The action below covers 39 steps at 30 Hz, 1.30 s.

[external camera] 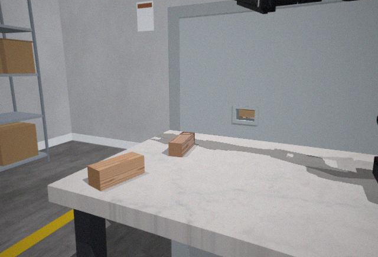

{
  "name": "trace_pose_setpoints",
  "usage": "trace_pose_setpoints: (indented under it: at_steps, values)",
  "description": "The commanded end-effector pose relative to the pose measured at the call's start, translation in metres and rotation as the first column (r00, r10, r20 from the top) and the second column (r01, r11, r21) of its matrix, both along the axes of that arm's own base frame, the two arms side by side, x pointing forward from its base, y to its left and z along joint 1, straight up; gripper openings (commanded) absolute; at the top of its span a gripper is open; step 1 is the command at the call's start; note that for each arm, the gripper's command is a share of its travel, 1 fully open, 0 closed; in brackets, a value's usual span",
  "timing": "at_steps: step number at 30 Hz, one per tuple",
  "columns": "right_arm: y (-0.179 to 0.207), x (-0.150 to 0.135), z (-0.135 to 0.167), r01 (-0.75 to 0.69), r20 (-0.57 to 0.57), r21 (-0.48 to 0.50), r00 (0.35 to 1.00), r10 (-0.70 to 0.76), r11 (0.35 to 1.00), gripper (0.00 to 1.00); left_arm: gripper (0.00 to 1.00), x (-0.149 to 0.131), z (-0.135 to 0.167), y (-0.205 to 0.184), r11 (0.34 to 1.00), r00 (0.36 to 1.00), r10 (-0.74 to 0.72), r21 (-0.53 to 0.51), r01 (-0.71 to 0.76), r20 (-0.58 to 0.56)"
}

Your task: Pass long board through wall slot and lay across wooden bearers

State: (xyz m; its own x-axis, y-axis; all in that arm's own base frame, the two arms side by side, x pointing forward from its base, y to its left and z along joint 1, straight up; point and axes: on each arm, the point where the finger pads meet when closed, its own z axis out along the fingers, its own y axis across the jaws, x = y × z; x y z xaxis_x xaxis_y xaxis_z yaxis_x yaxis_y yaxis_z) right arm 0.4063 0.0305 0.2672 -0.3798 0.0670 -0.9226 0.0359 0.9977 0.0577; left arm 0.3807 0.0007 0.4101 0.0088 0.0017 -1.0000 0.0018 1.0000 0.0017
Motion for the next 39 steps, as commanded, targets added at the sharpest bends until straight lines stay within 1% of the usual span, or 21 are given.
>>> trace_pose_setpoints:
  at_steps: [1,2,3,6,8,9,10,12,13,14,15,17,19,23,26,28,32,34,35,37,39]
  values:
    - [0.000,0.016,0.062,-0.053,0.182,-0.003,0.982,0.053,0.999,0.78,0.78,-0.001,0.013,0.003,1.000,0.999,0.012,-0.006,-0.012,0.040]
    - [-0.003,0.013,0.077,-0.054,0.222,-0.013,0.973,0.055,0.998,0.78,0.78,0.003,0.017,0.006,1.000,0.998,0.022,-0.010,-0.022,0.052]
    - [-0.006,0.006,0.094,-0.052,0.265,-0.016,0.963,0.055,0.998,0.78,0.78,0.007,0.003,0.006,1.000,1.000,0.022,-0.010,-0.022,0.010]
    - [-0.016,-0.007,0.139,-0.047,0.377,-0.046,0.924,0.061,0.998,0.78,0.78,-0.006,0.017,0.002,1.000,0.999,0.014,-0.011,-0.014,0.046]
    - [-0.021,-0.016,0.160,-0.040,0.433,-0.069,0.899,0.066,0.997,0.78,0.78,-0.004,0.012,0.001,1.000,0.999,0.012,-0.011,-0.011,0.035]
    - [-0.024,-0.020,0.171,-0.038,0.462,-0.081,0.884,0.071,0.996,0.78,0.78,0.000,-0.007,0.004,1.000,1.000,0.020,-0.011,-0.020,-0.023]
    - [-0.026,-0.025,0.182,-0.033,0.488,-0.093,0.869,0.074,0.995,0.78,0.78,0.001,-0.008,0.004,1.000,1.000,0.019,-0.011,-0.019,-0.026]
    - [-0.029,-0.018,0.166,-0.039,0.445,-0.098,0.892,0.079,0.994,0.78,0.78,-0.004,0.016,0.006,1.000,0.999,0.024,-0.012,-0.024,0.024]
    - [-0.030,-0.016,0.160,-0.036,0.423,-0.092,0.903,0.072,0.995,0.78,0.78,-0.004,0.018,0.005,1.000,0.999,0.020,-0.012,-0.019,0.028]
    - [-0.030,-0.011,0.136,-0.040,0.355,-0.076,0.933,0.064,0.996,0.78,0.78,-0.005,0.019,0.004,1.000,0.999,0.016,-0.010,-0.016,0.032]
    - [-0.033,-0.022,0.174,-0.013,0.461,-0.050,0.887,0.035,0.999,0.78,0.78,-0.003,0.014,0.004,1.000,1.000,0.013,-0.008,-0.013,0.015]
    - [-0.033,-0.022,0.174,-0.013,0.461,-0.050,0.887,0.035,0.999,0.78,0.78,-0.003,0.014,0.004,1.000,1.000,0.013,-0.008,-0.013,0.015]
    - [-0.021,-0.039,0.200,-0.044,0.524,-0.054,0.849,0.066,0.998,0.78,0.78,-0.003,0.011,0.005,1.000,1.000,0.015,-0.008,-0.015,0.006]
    - [-0.024,-0.029,0.185,-0.023,0.483,-0.067,0.874,0.053,0.997,0.78,0.78,-0.003,0.012,0.001,1.000,1.000,0.004,-0.008,-0.004,0.006]
    - [-0.026,-0.040,0.197,-0.008,0.519,-0.075,0.854,0.046,0.997,0.78,0.78,-0.002,0.010,0.002,1.000,1.000,0.007,-0.008,-0.007,0.002]
    - [-0.025,-0.033,0.186,-0.010,0.489,-0.076,0.871,0.046,0.997,0.78,0.78,-0.002,0.011,0.003,1.000,1.000,0.010,-0.009,-0.010,0.004]
    - [-0.027,-0.032,0.144,-0.011,0.394,-0.079,0.918,0.041,0.997,0.78,0.78,-0.002,0.010,0.001,1.000,1.000,0.002,-0.009,-0.002,0.002]
    - [-0.027,-0.032,0.144,-0.011,0.394,-0.079,0.918,0.041,0.997,0.78,0.78,-0.002,0.010,0.001,1.000,1.000,0.002,-0.009,-0.002,0.002]
    - [-0.029,-0.029,0.158,-0.002,0.416,-0.075,0.909,0.033,0.997,0.78,0.78,-0.002,0.010,0.000,1.000,1.000,0.002,-0.006,-0.002,0.013]
    - [-0.027,-0.038,0.173,-0.005,0.438,-0.079,0.898,0.039,0.997,0.78,0.78,-0.002,0.010,0.000,1.000,1.000,0.000,-0.009,0.000,0.000]
    - [-0.027,-0.031,0.161,-0.007,0.403,-0.080,0.914,0.039,0.997,0.78,0.78,-0.001,0.010,0.001,1.000,1.000,0.002,-0.009,-0.002,0.000]
